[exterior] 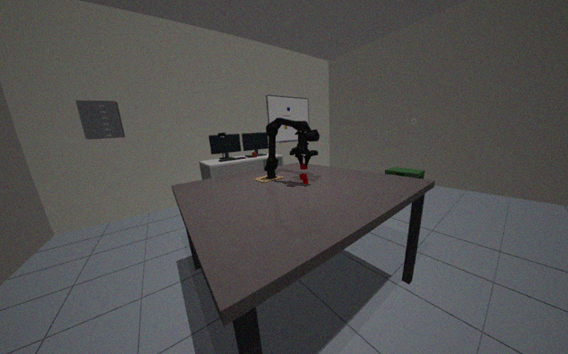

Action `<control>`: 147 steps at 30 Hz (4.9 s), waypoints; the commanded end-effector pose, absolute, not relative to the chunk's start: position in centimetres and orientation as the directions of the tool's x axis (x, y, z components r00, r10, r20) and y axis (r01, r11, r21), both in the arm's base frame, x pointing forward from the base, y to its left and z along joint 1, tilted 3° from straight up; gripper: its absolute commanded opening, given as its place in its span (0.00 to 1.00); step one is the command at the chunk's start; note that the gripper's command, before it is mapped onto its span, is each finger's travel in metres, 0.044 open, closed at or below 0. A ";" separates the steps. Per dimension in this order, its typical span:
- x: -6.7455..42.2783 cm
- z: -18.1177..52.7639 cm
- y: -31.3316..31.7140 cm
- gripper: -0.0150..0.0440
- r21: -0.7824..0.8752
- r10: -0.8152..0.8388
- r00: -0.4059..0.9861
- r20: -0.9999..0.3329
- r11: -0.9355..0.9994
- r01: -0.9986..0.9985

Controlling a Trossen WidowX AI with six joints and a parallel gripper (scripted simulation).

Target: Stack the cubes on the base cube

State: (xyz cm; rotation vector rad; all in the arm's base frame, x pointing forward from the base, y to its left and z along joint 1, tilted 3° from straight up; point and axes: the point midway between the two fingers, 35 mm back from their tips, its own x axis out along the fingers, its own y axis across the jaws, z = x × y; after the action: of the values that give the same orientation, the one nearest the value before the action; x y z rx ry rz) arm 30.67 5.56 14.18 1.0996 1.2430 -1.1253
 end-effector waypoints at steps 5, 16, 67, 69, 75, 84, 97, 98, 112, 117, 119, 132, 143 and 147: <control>30.3 13.7 8.1 0.43 0.001 -0.021 0.001 -1.000 0.012 1.000; 30.0 12.5 9.1 0.43 0.001 -0.020 0.000 -1.000 -0.039 0.999; 30.1 7.5 9.0 0.43 0.001 -0.020 0.000 -1.000 -0.038 0.999; 30.1 7.5 9.0 0.43 0.001 -0.020 0.000 -1.000 -0.038 0.999; 30.1 7.5 9.0 0.43 0.001 -0.020 0.000 -1.000 -0.038 0.999; 30.1 7.5 9.0 0.60 0.001 -0.020 0.000 -1.000 -0.038 0.999; 30.1 9.0 9.0 0.60 0.003 -0.023 0.002 -1.000 -0.040 0.999; 30.1 9.2 9.0 0.60 0.003 -0.023 0.002 -1.000 -0.040 0.999; 30.1 11.5 9.1 0.60 0.003 -0.023 0.002 -1.000 -0.040 0.999; 30.1 12.3 9.1 0.60 0.003 -0.023 0.002 -1.000 -0.040 0.999; 30.1 12.7 9.1 0.60 0.003 -0.023 0.002 -1.000 -0.040 0.999; 30.1 14.1 9.1 0.74 0.003 -0.023 0.002 -1.000 -0.038 0.999; 28.9 14.6 12.8 0.93 0.001 -0.019 0.000 -1.000 -0.037 0.999; 26.2 14.6 18.3 0.93 -0.002 -0.014 -0.003 -1.000 -0.037 0.999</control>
State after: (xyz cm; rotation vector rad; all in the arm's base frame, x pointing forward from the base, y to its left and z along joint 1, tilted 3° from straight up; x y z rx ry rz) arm 28.26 14.50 14.71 1.2335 1.1685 -1.2467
